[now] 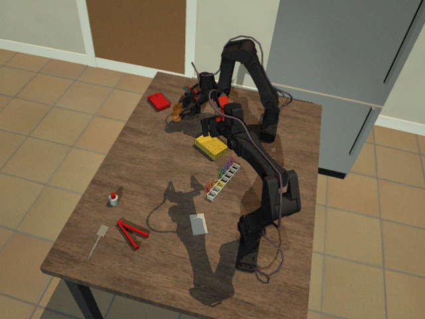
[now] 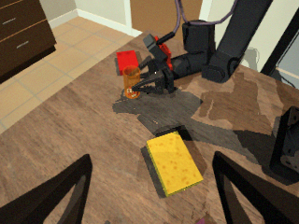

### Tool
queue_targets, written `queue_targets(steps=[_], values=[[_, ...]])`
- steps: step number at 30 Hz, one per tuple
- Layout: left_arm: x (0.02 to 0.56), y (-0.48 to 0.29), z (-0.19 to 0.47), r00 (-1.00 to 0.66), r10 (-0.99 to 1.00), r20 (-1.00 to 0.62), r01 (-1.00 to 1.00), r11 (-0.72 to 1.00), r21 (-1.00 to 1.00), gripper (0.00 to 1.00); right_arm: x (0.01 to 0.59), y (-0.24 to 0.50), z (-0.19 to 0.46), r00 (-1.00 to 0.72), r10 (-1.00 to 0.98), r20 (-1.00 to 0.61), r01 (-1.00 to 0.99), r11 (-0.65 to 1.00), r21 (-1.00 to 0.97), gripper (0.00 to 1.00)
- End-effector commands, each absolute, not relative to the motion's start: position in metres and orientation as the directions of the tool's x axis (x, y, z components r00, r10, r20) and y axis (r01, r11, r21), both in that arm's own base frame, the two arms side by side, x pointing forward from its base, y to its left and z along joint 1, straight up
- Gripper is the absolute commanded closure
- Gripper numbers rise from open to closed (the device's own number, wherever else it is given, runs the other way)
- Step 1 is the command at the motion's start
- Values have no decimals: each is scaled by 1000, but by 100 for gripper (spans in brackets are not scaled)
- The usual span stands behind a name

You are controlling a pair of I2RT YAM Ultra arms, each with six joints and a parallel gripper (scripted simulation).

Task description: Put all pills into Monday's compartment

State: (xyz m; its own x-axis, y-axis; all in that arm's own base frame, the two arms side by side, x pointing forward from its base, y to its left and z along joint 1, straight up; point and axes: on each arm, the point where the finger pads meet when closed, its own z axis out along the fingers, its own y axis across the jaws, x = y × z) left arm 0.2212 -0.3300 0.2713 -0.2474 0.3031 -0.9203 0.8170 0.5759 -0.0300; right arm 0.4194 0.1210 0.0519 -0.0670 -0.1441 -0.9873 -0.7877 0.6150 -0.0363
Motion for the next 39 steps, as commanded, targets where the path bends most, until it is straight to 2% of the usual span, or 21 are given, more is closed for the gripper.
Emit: queue_targets(steps=[1, 4, 9, 17, 19, 29, 34, 39], values=[[219, -331, 280, -225, 285, -932, 825, 565, -27, 0, 437, 126, 57, -59, -149, -987, -769, 637, -50, 64], [219, -331, 280, -225, 285, -932, 825, 565, -27, 0, 445, 143, 55, -73, -156, -985, -748, 662, -49, 64], [219, -331, 280, -225, 285, -932, 825, 565, -27, 0, 447, 213, 47, -95, -189, -977, -723, 688, -62, 64], [219, -331, 280, -225, 285, -932, 825, 565, -27, 0, 399, 358, 58, -47, -195, -980, -768, 635, -90, 64], [219, -331, 280, -225, 285, -932, 825, 565, -27, 0, 399, 358, 58, -47, -195, -980, -768, 635, -90, 64], [219, -331, 280, -225, 285, -932, 825, 565, -27, 0, 273, 495, 100, -54, -55, -997, -777, 630, 7, 64], [219, -331, 280, -225, 285, -932, 825, 565, -27, 0, 195, 508, 114, -116, 34, -993, -748, 654, 110, 64], [219, -331, 280, -225, 285, -932, 825, 565, -27, 0, 167, 505, 102, -113, 22, -993, -738, 667, 99, 64]])
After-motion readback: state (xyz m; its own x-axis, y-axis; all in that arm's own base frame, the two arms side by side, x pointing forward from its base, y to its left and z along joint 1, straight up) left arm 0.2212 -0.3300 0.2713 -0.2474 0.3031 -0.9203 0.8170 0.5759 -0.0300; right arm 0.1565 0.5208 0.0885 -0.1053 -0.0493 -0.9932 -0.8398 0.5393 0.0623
